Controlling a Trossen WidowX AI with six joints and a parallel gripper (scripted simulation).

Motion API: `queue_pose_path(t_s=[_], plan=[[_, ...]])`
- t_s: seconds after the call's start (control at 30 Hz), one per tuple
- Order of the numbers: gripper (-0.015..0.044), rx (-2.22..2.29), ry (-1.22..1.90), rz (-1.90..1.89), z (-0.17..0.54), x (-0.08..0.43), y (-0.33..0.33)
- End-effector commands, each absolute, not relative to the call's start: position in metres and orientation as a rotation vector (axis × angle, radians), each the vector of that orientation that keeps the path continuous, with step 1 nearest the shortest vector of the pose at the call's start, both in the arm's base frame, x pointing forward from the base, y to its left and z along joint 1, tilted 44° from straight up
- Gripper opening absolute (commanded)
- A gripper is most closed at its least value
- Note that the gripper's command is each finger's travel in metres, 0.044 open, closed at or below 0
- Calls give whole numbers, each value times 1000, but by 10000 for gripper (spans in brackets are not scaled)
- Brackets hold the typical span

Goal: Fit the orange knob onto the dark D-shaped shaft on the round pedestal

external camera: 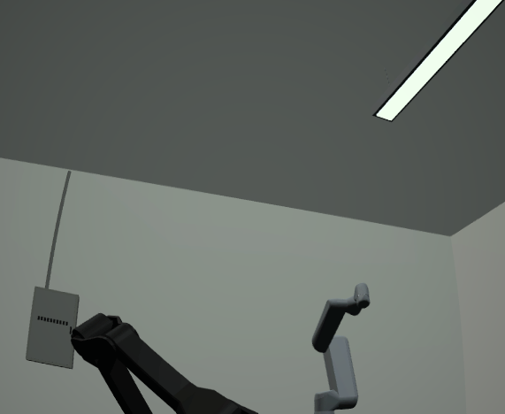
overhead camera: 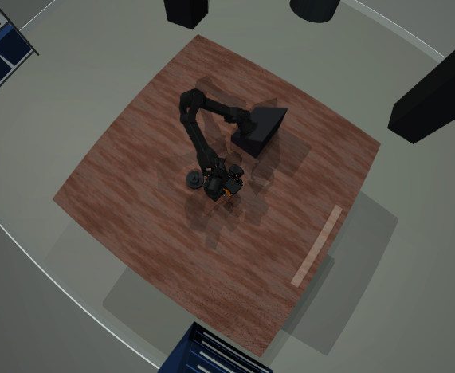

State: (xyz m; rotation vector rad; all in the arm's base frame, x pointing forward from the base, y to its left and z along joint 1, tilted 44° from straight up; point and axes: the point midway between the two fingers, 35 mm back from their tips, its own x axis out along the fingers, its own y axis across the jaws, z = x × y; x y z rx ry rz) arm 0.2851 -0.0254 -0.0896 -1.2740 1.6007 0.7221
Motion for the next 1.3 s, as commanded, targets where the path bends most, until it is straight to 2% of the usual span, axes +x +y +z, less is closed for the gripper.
queue_pose_path(t_s=[0.0, 1.27], plan=[[179, -1245, 1551, 754, -86, 284, -27], [179, -884, 1034, 1030, -63, 271, -58]])
